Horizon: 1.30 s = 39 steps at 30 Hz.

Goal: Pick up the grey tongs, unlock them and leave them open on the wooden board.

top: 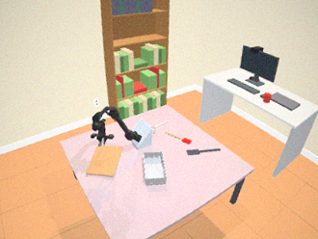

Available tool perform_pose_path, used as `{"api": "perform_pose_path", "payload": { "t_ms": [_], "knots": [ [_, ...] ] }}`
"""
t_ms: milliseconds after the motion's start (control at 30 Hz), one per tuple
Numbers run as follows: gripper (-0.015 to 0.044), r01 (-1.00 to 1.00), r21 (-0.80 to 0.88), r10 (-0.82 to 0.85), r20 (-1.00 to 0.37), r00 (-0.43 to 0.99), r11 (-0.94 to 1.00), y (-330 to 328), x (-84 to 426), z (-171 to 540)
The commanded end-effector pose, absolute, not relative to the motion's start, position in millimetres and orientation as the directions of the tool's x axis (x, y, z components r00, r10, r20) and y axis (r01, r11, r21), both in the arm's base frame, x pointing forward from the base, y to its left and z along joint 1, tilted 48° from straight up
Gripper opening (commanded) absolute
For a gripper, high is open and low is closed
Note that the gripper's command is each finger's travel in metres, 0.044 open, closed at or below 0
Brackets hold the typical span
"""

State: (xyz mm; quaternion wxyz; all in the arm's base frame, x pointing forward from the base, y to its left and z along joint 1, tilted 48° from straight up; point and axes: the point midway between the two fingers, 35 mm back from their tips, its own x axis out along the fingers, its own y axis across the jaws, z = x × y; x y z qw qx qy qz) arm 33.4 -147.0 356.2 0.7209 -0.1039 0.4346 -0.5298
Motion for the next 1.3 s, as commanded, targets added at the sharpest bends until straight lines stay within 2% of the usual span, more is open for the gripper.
{"api": "perform_pose_path", "payload": {
  "t_ms": [0,667,1267],
  "knots": [
    [-0.015,0.655,-0.626,-0.876,-0.466,0.12,0.423,-143,34,359],
    [-0.015,0.602,-0.689,-0.897,-0.168,0.41,0.404,-123,31,367],
    [-0.015,0.638,-0.686,-0.825,0.097,0.556,0.35,-113,18,367]
  ]
}}
